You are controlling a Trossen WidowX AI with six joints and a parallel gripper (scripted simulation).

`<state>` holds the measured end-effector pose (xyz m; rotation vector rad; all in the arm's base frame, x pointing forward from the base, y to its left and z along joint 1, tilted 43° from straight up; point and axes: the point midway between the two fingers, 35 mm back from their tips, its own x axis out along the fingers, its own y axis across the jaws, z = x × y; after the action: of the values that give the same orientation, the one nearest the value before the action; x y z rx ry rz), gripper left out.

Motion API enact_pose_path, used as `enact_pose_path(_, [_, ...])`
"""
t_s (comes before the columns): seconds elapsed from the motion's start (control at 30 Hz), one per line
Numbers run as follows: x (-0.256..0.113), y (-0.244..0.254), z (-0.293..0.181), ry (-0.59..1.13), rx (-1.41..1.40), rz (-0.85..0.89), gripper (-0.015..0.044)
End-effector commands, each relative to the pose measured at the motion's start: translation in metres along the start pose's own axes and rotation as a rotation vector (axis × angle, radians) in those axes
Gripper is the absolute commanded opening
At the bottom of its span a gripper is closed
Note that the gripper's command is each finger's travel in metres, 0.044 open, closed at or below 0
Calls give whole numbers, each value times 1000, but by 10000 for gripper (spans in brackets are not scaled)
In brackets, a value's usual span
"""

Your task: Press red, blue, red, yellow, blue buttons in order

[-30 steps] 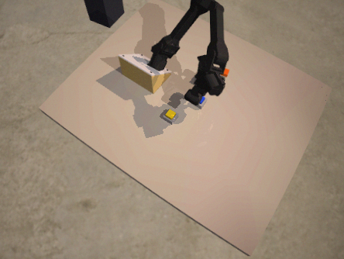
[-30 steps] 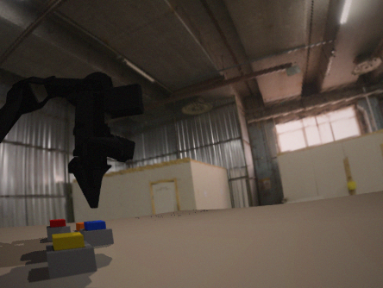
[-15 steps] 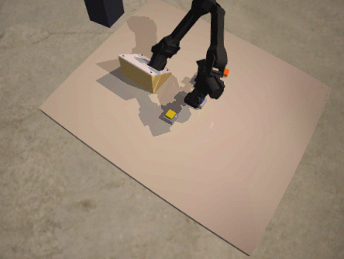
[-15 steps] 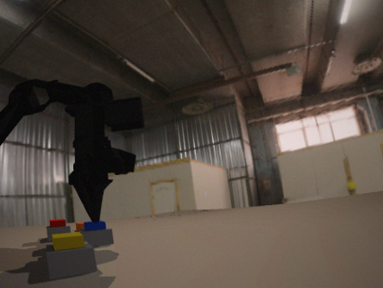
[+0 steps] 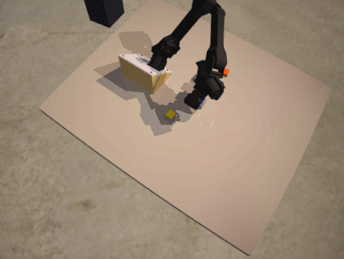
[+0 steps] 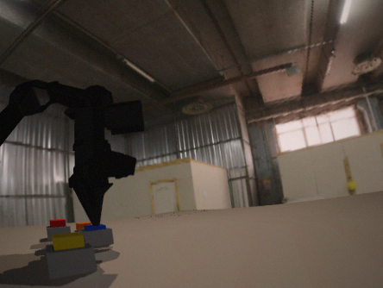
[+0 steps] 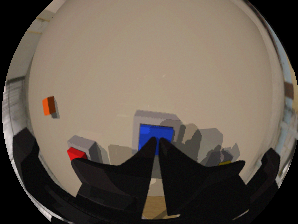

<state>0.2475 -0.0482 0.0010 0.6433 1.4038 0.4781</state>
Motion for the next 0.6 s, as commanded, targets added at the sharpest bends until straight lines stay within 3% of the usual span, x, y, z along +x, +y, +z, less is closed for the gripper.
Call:
enact_pose_path(0.0, [2,1,-2,7,7,8,20])
enact_pose_path(0.13, [2,1,-2,7,7,8,20])
enact_pose_path(0.27, [-30,1,-1,7,7,5,20])
enact_pose_path(0.37, [-33,1,-1,7,8,6,20])
enact_pose_path(0.43, [-37,13,4,7,9,2,72])
enact_pose_path(0.57, [-63,91,21,5,11,-10,178])
